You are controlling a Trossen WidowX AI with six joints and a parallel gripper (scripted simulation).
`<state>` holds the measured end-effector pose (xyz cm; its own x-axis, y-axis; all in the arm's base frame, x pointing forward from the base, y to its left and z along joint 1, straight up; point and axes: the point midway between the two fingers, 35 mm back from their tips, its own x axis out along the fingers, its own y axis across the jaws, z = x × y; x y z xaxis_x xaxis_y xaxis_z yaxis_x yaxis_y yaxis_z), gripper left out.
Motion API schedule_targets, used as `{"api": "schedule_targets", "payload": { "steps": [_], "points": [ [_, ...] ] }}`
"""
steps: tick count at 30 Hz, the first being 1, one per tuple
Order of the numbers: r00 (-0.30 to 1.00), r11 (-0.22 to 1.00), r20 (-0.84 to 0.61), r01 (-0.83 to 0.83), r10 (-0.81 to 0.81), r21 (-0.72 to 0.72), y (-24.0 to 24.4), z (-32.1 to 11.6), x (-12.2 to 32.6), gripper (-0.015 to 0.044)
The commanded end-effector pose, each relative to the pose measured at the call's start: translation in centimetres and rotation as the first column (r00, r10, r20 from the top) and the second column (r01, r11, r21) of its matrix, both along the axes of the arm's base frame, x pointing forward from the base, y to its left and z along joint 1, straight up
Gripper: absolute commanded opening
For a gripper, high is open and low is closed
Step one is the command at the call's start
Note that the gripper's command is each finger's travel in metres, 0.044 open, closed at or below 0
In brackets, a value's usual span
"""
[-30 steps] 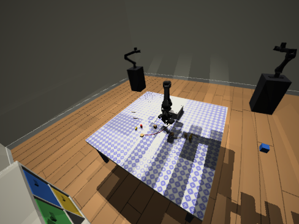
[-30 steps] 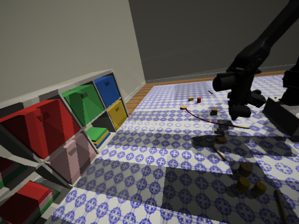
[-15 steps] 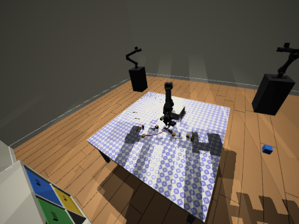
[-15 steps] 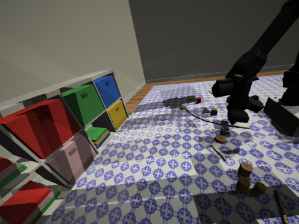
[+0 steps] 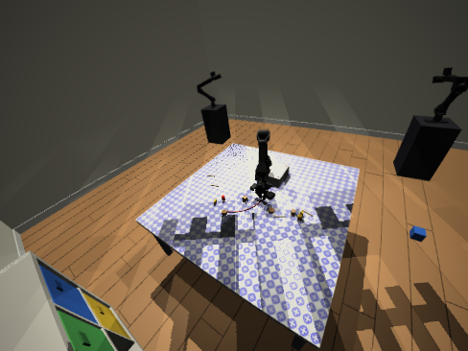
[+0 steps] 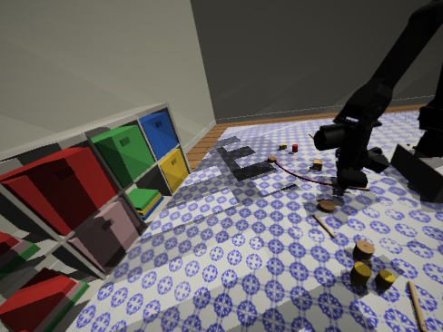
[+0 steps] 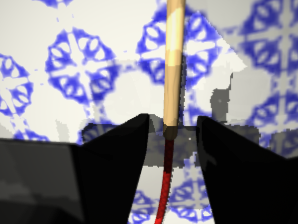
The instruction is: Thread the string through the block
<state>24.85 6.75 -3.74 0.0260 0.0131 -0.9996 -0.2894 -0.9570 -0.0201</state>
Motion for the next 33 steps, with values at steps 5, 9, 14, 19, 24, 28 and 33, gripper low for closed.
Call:
{"api": "schedule_targets", "payload": {
  "steps": [5,9,14,19,24,28,33],
  "points": [
    [1.000,1.000,0.000,0.000,0.000,0.000,0.0,0.0,0.0,0.0000],
    [1.000,1.000,0.000,0.000,0.000,0.000,0.0,0.0,0.0,0.0000],
    [1.000,1.000,0.000,0.000,0.000,0.000,0.0,0.1,0.0,0.0000],
    [1.000,1.000,0.000,0.000,0.000,0.000,0.0,0.7,0.1,0.0000],
    [1.000,1.000,0.000,0.000,0.000,0.000,0.0,1.3,0.1,0.0000],
    [1.000,1.000,0.000,0.000,0.000,0.000,0.0,1.8,0.1,0.0000],
    [1.000,1.000,0.000,0.000,0.000,0.000,0.0,2.4,0.1,0.0000]
  ]
}}
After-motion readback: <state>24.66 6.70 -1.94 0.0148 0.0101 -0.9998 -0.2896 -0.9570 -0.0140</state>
